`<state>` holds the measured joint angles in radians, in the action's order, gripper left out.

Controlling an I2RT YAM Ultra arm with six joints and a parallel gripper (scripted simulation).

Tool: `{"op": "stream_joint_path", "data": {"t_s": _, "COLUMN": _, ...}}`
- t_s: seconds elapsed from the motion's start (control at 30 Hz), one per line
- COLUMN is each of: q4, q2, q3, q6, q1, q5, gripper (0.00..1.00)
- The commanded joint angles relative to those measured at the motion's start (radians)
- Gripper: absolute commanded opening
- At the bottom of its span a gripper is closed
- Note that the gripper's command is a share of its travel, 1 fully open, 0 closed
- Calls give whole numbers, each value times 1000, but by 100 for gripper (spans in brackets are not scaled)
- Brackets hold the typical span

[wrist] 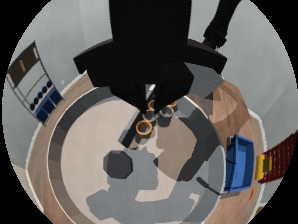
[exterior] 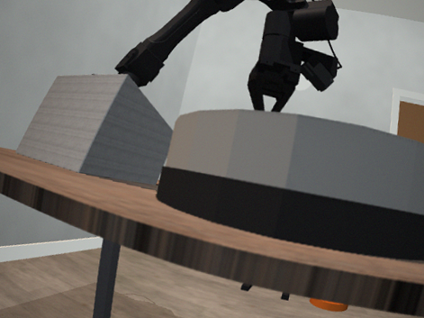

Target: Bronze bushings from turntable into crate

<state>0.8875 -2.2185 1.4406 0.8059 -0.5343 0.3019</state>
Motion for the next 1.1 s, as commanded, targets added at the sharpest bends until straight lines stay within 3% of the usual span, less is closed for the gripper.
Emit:
{"op": "stream_joint_path", "data": {"t_s": 0.0, "q4": -4, "q2": 10, "q3": 21, "q6": -8, "q1": -6, "q5": 6, "gripper": 13}}
{"op": "stream_joint_path", "data": {"t_s": 1.07, "q4": 9, "q2": -15, "q3": 34, "q6": -13, "q1": -6, "q5": 7, "gripper": 13}}
